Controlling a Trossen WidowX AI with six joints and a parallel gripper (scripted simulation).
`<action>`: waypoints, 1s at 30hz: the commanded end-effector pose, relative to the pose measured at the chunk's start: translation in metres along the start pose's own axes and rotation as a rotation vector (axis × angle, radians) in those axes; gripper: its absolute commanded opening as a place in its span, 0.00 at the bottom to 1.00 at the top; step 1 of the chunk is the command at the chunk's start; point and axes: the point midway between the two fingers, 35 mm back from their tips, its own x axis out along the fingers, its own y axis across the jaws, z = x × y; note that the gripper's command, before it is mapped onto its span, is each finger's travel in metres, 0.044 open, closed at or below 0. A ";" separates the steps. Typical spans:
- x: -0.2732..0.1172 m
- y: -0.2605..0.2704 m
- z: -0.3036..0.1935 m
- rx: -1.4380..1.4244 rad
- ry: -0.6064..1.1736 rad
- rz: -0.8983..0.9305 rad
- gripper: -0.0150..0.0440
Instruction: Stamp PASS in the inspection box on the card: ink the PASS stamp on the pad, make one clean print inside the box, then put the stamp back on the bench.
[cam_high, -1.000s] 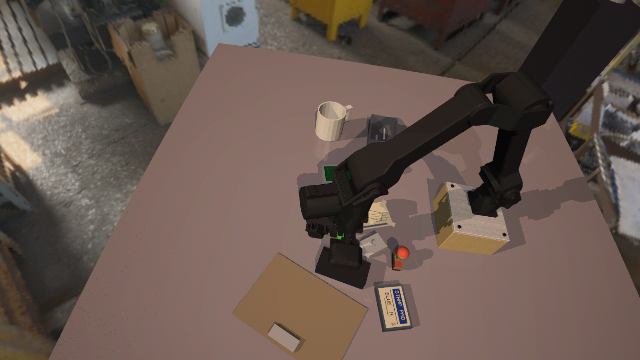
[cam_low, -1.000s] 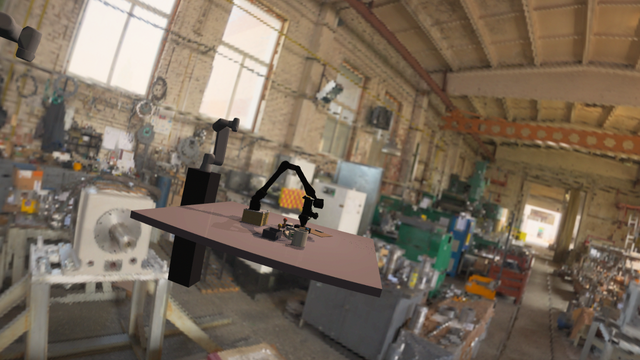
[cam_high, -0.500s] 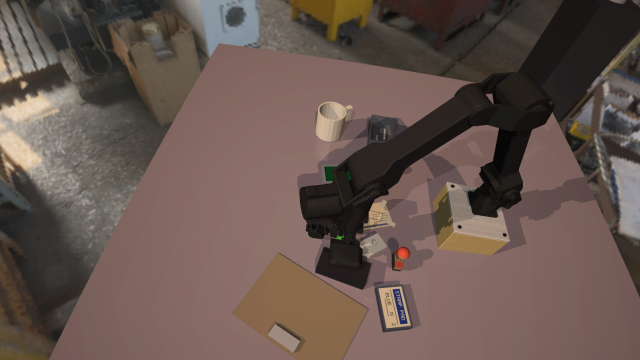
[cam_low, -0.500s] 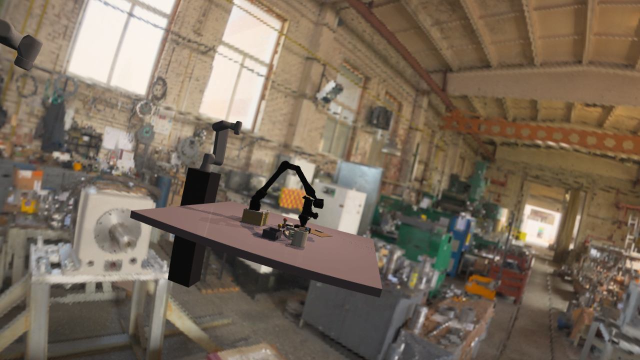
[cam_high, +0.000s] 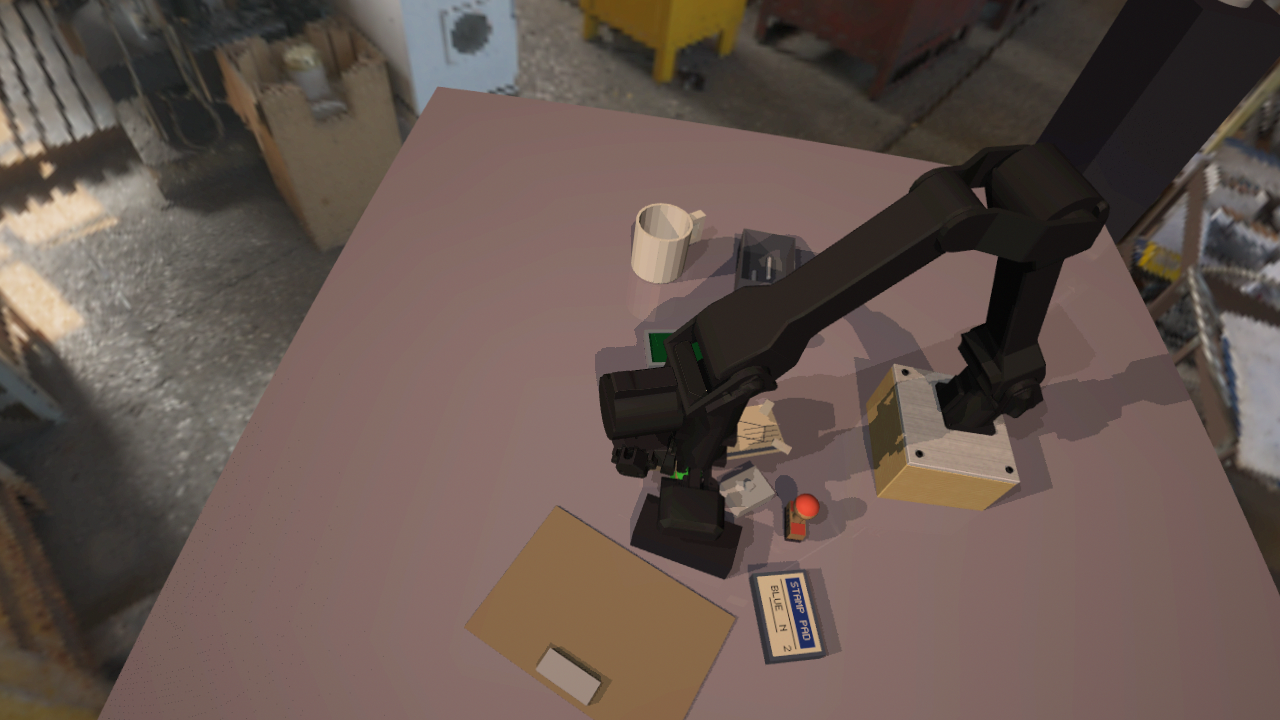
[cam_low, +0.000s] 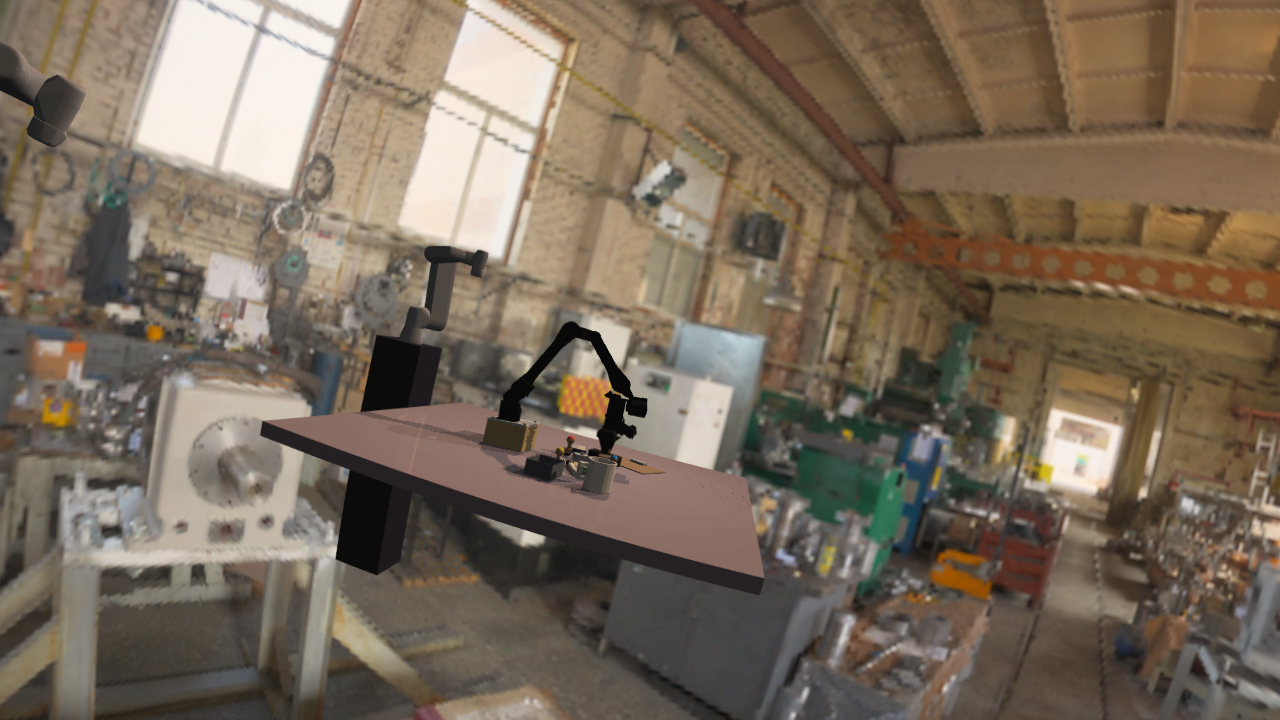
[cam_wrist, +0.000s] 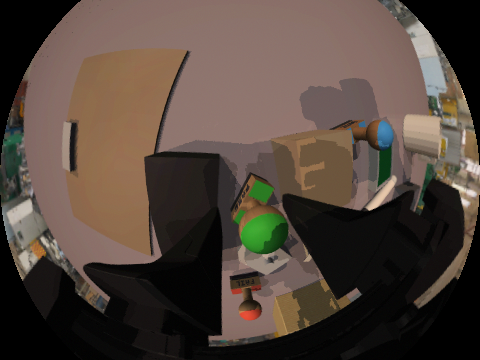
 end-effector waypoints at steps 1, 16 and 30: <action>0.008 -0.002 -0.004 0.001 0.017 -0.010 0.64; 0.000 0.000 0.000 0.000 0.000 0.000 0.63; 0.000 0.000 0.000 0.000 0.000 0.000 0.47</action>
